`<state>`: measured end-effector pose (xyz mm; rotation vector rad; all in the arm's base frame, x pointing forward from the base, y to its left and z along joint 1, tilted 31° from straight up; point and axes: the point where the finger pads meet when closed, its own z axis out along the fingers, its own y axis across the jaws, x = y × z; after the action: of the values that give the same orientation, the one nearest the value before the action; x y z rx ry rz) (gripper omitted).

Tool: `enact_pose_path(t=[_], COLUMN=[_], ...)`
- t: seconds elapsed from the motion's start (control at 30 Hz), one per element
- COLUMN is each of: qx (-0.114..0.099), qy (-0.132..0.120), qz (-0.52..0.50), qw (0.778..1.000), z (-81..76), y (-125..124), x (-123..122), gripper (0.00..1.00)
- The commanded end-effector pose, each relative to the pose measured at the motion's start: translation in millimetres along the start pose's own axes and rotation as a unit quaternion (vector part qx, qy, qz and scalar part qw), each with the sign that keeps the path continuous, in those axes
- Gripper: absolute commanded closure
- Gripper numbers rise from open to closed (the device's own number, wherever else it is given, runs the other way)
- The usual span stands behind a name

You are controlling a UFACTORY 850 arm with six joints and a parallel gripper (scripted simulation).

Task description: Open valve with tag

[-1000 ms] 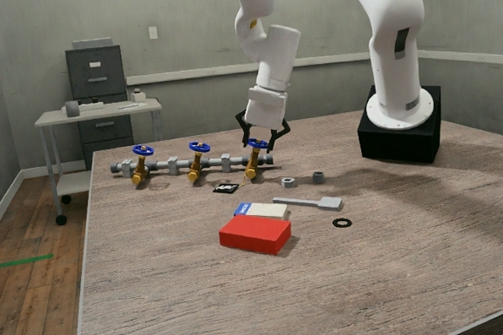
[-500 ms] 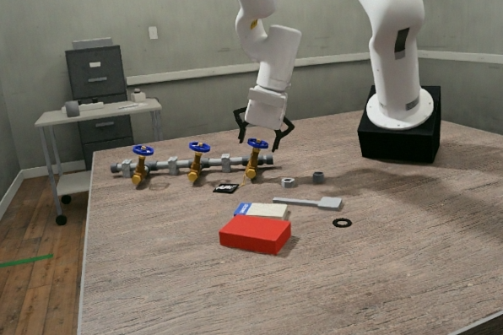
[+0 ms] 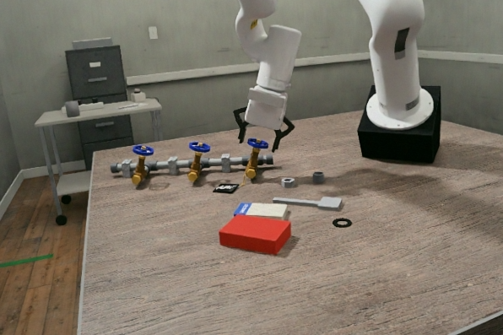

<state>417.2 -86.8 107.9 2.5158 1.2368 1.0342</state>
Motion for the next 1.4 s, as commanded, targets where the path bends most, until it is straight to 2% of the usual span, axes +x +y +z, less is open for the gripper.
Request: enact_pose_path(t=[0.0, 0.23, 0.37, 0.43, 0.53, 0.67, 0.93, 1.0, 1.03, 1.17, 1.37], qx=[0.0, 0.0, 0.0, 0.0, 0.0, -0.004, -0.012, -0.012, -0.013, -0.016, -0.02], qy=[0.0, 0.0, 0.0, 0.0, 0.0, 0.0, 0.002, 0.002, 0.002, 0.004, 0.006], qz=[0.012, 0.107, 0.209, 0.209, 0.305, 0.383, 0.542, 0.542, 0.596, 0.657, 0.751], qw=[1.0, 0.994, 0.978, 0.978, 0.952, 0.924, 0.84, 0.84, 0.803, 0.754, 0.659], z=[-0.1, -0.1, -0.1, -0.1, -0.1, -0.1, -0.1, -0.1, -0.1, -0.1, -0.1], y=[0.4, 0.4, 0.4, 0.4, 0.4, 0.4, 0.4, 0.4, 0.4, 0.4, 0.4], x=[0.1, 0.1, 0.1, 0.1, 0.1, 0.1, 0.1, 0.1, 0.1, 0.1, 0.1], gripper=[0.0, 0.0, 0.0, 0.0, 0.0, 0.0, 0.0, 0.0, 0.0, 0.0, 0.0])
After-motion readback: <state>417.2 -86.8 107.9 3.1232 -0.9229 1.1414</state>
